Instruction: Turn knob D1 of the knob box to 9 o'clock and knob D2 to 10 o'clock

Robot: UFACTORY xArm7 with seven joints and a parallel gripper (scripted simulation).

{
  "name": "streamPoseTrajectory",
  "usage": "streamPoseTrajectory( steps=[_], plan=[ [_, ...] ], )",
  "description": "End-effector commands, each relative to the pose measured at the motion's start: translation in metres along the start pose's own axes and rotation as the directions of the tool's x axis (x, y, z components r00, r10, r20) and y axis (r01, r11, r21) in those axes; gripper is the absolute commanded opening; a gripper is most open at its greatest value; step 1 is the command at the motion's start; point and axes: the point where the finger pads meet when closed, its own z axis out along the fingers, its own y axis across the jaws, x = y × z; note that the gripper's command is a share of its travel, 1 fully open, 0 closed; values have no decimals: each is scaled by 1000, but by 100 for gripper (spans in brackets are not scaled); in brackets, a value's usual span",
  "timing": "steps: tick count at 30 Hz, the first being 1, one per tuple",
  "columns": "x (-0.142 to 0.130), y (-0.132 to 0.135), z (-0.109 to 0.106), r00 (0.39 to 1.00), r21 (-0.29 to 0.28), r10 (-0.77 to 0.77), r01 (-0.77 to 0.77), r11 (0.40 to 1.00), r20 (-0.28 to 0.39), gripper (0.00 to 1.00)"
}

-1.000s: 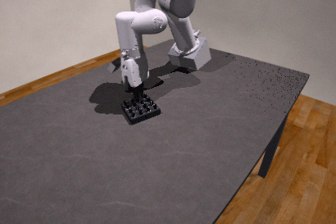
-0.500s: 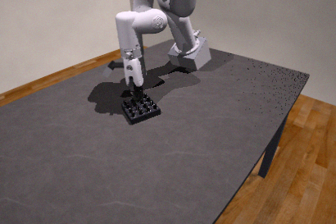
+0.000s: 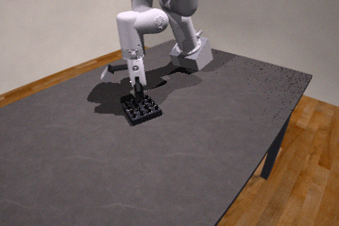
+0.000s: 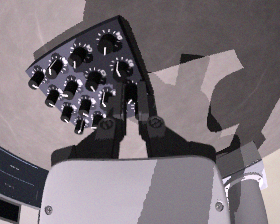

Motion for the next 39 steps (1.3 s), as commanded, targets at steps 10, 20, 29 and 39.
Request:
streamPoseTrajectory(
  steps=[10,20,29,39],
  plan=[
    [1,-1,0,979,9,-203,203,979,0,8],
    [1,-1,0,958,9,-288,288,958,-1,8],
    [1,-1,0,951,9,-308,308,951,-1,8],
    [1,-1,0,951,9,-311,311,951,-1,8]
  ],
)
